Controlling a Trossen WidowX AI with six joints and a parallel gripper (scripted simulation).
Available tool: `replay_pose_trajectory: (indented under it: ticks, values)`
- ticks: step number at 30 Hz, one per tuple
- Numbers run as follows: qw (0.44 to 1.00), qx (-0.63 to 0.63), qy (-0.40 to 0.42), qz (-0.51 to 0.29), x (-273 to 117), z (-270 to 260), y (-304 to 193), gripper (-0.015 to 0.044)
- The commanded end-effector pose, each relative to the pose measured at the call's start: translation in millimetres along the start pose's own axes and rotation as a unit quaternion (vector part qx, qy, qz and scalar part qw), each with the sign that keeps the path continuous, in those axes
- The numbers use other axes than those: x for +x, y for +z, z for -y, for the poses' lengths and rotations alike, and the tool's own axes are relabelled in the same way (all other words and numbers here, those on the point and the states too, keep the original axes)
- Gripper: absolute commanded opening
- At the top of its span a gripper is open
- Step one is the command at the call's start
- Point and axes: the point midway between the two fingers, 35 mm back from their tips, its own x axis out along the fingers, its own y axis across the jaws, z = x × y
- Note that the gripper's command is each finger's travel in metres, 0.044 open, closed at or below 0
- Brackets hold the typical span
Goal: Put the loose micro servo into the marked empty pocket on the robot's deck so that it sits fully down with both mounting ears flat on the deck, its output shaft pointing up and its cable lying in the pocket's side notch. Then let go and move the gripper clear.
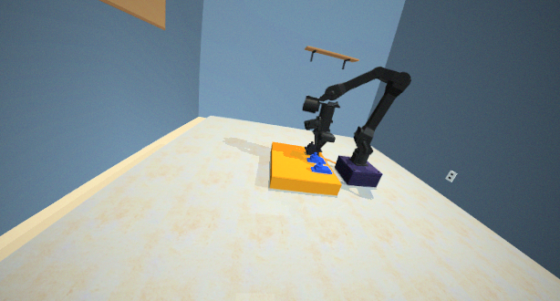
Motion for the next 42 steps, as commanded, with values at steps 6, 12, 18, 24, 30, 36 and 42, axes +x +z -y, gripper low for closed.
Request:
replay_pose_trajectory:
  ticks: [6,12,18,24,30,36,42]
  values:
    - [1.0,-0.002,0.0,0.001,8,0,0,0.0]
    - [1.0,-0.002,0.0,0.001,13,0,0,0.0]
    - [1.0,-0.002,0.0,0.001,19,0,0,0.0]
    - [1.0,-0.002,0.0,0.001,21,0,0,0.0026]
    - [1.0,-0.002,0.0,0.001,20,0,0,0.0184]
    - [1.0,-0.002,0.0,0.001,-4,0,0,0.0187]
    - [1.0,-0.002,0.0,0.001,-15,0,0,0.0187]
